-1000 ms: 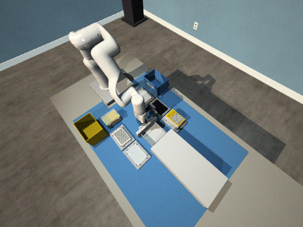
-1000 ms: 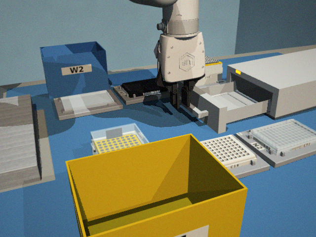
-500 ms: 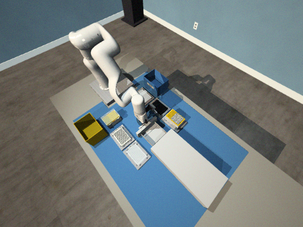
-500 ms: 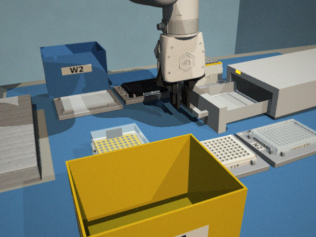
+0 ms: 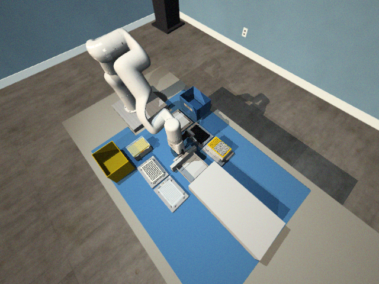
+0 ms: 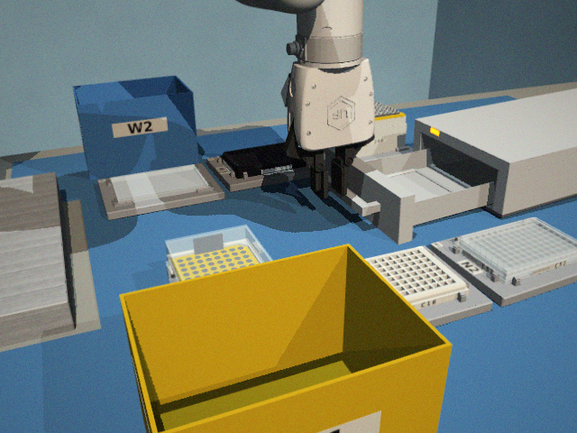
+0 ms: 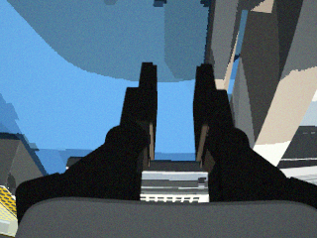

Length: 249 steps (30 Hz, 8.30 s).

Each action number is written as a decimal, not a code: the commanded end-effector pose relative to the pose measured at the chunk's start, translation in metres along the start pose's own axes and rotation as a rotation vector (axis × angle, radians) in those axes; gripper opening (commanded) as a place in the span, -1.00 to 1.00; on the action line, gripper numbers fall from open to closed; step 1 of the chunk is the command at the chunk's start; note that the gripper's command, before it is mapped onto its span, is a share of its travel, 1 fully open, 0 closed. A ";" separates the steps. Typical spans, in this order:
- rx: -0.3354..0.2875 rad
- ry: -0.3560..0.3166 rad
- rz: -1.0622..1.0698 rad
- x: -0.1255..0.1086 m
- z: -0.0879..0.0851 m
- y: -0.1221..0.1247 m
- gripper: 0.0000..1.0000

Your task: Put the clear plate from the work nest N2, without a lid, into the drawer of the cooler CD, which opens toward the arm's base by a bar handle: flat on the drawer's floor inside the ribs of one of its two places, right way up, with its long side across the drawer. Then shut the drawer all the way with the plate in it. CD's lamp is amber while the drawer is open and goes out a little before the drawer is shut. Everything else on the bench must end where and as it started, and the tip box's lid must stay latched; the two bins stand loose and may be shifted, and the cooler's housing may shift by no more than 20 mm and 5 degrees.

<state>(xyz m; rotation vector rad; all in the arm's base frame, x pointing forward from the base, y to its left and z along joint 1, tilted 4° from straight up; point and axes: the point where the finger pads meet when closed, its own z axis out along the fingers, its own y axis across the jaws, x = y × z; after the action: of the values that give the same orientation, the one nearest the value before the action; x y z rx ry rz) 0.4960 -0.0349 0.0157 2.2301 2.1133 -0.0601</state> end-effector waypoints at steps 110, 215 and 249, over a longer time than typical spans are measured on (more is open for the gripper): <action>0.022 0.000 -0.002 0.001 -0.063 -0.007 -0.58; 0.015 -0.018 1.558 -0.189 -0.103 0.154 1.00; 0.015 -0.018 1.558 -0.189 -0.062 0.154 1.00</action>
<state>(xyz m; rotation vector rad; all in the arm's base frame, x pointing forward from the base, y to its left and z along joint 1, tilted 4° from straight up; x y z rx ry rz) 0.6366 -0.2255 0.0981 3.0648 -0.0637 -0.0082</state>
